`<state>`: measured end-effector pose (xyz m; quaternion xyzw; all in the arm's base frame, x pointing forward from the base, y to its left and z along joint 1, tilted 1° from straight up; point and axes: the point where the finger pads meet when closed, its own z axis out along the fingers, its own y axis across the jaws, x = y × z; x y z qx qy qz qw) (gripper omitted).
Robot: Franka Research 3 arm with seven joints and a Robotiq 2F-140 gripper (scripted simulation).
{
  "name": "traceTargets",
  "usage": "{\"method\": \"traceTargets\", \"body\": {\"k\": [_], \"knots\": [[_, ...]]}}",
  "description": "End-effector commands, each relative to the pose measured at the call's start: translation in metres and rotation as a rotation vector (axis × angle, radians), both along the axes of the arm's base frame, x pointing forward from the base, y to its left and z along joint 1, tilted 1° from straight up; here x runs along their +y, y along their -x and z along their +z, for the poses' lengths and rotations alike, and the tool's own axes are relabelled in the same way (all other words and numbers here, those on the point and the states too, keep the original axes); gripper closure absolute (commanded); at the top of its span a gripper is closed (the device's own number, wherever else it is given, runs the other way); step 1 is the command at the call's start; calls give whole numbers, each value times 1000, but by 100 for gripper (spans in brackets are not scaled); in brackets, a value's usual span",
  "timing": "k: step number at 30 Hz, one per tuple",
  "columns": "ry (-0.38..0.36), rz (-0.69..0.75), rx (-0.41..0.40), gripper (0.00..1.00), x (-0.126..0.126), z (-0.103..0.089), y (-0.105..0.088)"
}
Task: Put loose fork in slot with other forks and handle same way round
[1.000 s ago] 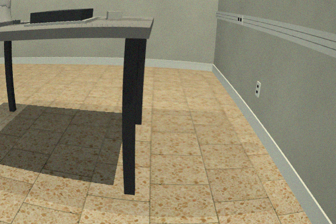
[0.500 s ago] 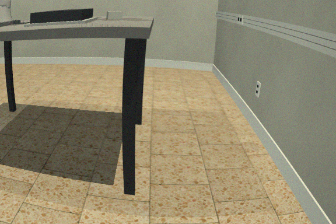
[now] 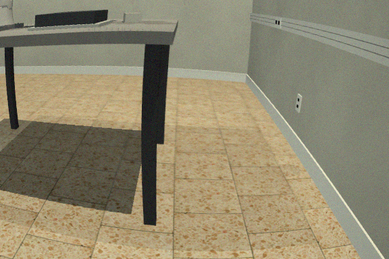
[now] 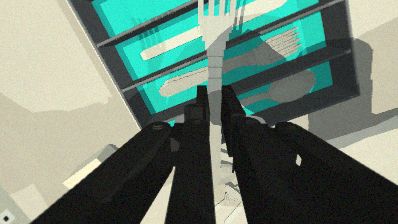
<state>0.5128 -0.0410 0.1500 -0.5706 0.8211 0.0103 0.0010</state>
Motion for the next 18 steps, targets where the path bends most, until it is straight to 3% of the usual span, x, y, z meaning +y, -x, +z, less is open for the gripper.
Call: {"method": "traceTargets", "body": {"k": [1, 18], "knots": [[12, -167, -1, 87, -1, 2, -1], [14, -423, 2, 87, -1, 2, -1]]}}
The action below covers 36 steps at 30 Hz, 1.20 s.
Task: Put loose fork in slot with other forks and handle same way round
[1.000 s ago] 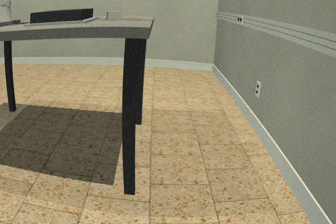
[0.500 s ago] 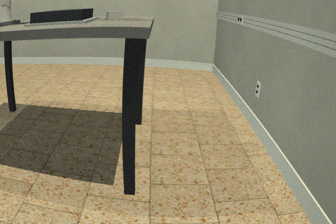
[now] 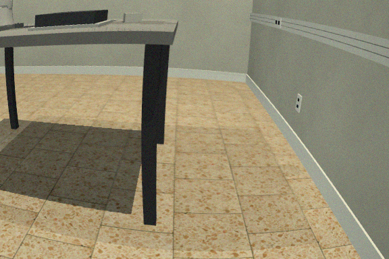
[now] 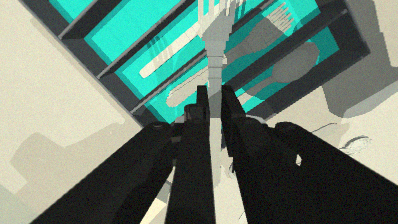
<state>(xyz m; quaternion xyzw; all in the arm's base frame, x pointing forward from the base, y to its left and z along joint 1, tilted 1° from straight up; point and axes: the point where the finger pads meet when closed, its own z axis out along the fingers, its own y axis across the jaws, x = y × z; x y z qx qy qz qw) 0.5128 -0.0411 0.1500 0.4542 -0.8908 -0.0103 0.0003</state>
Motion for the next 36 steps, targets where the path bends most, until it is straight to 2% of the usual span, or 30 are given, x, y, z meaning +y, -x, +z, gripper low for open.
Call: {"method": "traceTargets", "body": {"k": [1, 3, 36], "knots": [[12, -167, -1, 87, -1, 2, -1], [12, -167, -1, 87, -1, 2, -1], [15, -680, 6, 87, -1, 2, -1]]}}
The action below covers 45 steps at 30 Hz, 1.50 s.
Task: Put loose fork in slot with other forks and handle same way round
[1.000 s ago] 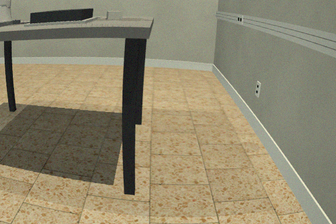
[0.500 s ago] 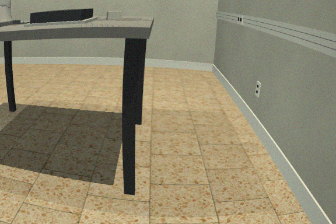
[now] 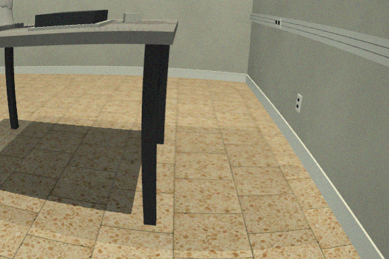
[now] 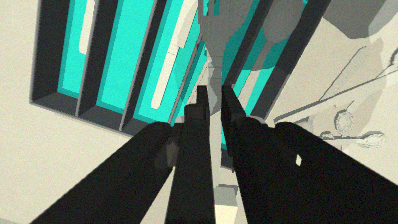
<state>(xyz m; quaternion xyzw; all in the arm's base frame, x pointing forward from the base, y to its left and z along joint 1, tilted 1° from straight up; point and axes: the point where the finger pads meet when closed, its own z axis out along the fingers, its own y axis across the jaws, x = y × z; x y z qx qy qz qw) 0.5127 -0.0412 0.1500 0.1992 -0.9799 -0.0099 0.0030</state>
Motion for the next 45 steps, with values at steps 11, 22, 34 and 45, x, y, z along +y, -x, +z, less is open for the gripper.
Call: {"method": "traceTargets", "body": {"k": [11, 22, 34, 45], "knots": [[13, -318, 1, 87, -1, 2, -1], [21, -358, 41, 87, 0, 2, -3], [35, -358, 100, 87, 0, 2, -4], [35, -358, 100, 87, 0, 2, -4]]}}
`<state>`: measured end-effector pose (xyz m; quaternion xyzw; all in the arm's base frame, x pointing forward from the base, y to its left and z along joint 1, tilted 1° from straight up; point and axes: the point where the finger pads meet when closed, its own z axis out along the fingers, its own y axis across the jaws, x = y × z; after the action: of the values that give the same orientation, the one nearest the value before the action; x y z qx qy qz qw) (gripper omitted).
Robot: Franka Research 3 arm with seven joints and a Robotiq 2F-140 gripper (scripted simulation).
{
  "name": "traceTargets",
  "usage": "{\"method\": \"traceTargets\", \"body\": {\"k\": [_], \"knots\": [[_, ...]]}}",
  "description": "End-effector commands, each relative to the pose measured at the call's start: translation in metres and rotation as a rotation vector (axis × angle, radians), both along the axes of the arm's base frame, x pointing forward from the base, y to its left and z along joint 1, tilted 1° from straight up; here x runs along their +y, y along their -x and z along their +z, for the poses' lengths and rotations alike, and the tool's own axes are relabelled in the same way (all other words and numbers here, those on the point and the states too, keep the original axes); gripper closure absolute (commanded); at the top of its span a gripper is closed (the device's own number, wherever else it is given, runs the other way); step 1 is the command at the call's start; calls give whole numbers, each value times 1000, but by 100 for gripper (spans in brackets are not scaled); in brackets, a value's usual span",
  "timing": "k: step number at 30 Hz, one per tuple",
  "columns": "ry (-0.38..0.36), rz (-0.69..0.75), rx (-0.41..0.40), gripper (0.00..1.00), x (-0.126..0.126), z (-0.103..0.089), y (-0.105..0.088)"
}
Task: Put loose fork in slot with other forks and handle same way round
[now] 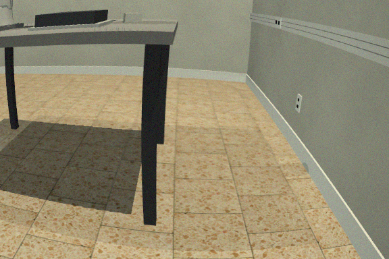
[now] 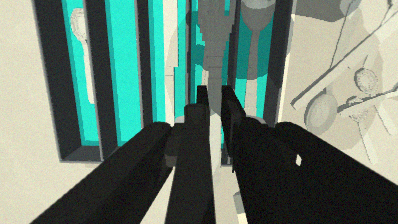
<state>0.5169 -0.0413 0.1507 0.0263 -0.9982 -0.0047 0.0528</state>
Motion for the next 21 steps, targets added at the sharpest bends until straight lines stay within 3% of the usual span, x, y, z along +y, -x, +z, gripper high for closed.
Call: {"method": "traceTargets", "body": {"k": [1, 21], "knots": [[4, -11, 1, 87, 0, 1, 0], [4, -11, 1, 87, 0, -13, 0]]}}
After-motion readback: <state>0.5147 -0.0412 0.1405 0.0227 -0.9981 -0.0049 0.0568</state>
